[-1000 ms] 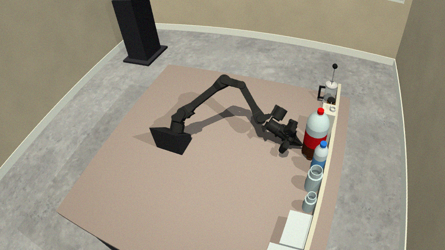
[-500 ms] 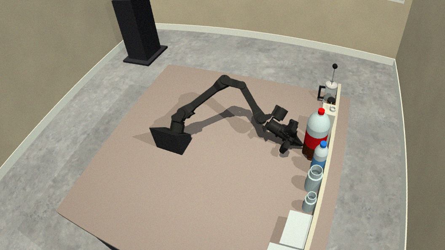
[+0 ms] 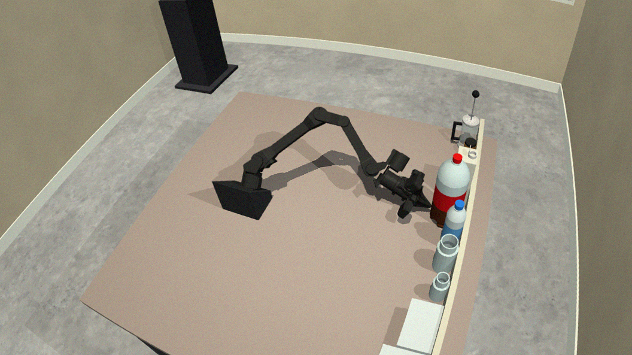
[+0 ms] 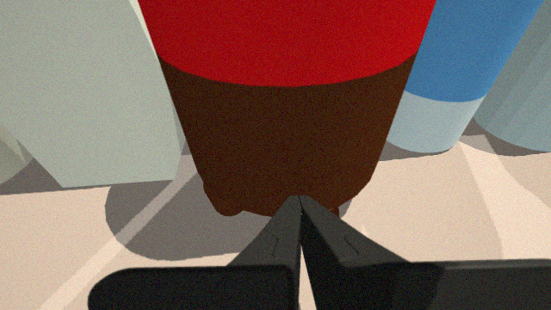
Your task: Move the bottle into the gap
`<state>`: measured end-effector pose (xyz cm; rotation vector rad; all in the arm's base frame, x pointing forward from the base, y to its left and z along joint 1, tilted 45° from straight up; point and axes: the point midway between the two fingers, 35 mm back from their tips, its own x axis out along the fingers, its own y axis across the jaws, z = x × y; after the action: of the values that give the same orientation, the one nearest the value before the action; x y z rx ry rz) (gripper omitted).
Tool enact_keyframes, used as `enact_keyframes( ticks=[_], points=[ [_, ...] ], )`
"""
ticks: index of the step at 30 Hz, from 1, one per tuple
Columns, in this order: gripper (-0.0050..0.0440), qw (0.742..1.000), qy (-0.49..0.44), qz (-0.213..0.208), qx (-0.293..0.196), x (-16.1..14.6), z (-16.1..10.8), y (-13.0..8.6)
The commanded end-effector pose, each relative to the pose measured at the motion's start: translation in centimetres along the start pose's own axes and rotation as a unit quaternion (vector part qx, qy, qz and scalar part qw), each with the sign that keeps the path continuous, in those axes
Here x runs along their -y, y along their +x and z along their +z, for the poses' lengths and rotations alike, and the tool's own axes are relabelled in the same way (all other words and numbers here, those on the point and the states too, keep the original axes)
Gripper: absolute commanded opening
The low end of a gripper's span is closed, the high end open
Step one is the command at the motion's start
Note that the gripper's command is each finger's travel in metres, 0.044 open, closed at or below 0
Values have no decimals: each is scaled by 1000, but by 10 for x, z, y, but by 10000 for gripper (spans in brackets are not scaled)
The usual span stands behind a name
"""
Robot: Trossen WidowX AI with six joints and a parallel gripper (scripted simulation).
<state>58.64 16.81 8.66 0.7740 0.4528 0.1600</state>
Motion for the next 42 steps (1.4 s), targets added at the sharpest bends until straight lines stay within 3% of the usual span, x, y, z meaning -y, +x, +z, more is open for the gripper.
enact_keyframes(
  ticks=[1, 22, 42],
  points=[
    [-50, 1000, -3, 7, 8, -5, 10, 2],
    [-50, 1000, -3, 7, 9, -6, 12, 6],
    [-50, 1000, -2, 10, 12, -11, 10, -7]
  ],
)
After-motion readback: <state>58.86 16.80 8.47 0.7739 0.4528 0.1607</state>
